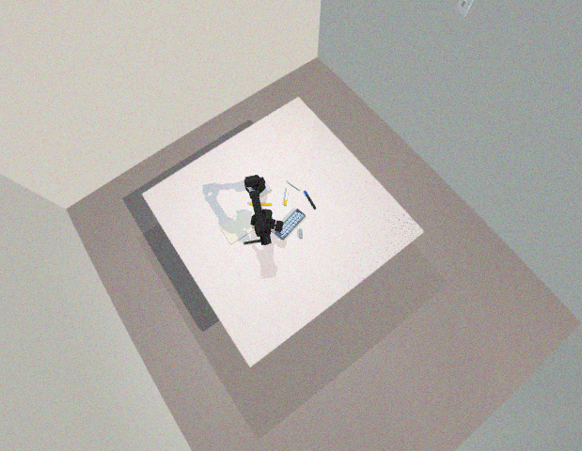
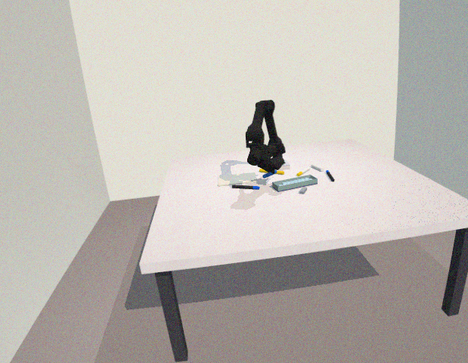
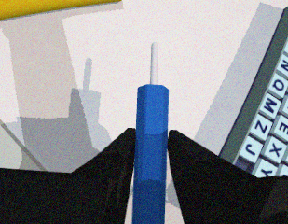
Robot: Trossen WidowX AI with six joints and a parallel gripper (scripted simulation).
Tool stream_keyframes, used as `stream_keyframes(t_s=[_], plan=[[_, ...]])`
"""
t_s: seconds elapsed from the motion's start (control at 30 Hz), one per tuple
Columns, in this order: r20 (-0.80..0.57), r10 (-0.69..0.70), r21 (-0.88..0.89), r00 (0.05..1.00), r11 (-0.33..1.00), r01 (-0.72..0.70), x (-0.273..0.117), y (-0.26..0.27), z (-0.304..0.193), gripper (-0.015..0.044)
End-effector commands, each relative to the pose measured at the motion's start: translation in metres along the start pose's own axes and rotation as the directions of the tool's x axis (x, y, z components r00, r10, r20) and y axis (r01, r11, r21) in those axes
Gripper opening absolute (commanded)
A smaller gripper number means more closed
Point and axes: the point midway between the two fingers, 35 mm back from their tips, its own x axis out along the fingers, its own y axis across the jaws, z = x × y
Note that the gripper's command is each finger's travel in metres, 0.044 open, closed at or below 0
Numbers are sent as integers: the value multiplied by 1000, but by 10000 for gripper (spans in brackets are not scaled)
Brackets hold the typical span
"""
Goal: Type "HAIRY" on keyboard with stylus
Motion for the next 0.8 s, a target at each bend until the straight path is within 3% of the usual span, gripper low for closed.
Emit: stream_keyframes(t_s=[0.0,0.3,0.77], plan=[[3,-1,4,1000,1000,1,-7,0,5,0],[-70,101,-3,992,995,-101,3,-10,9,0],[-323,301,38,897,951,-306,14,-33,21,0]])
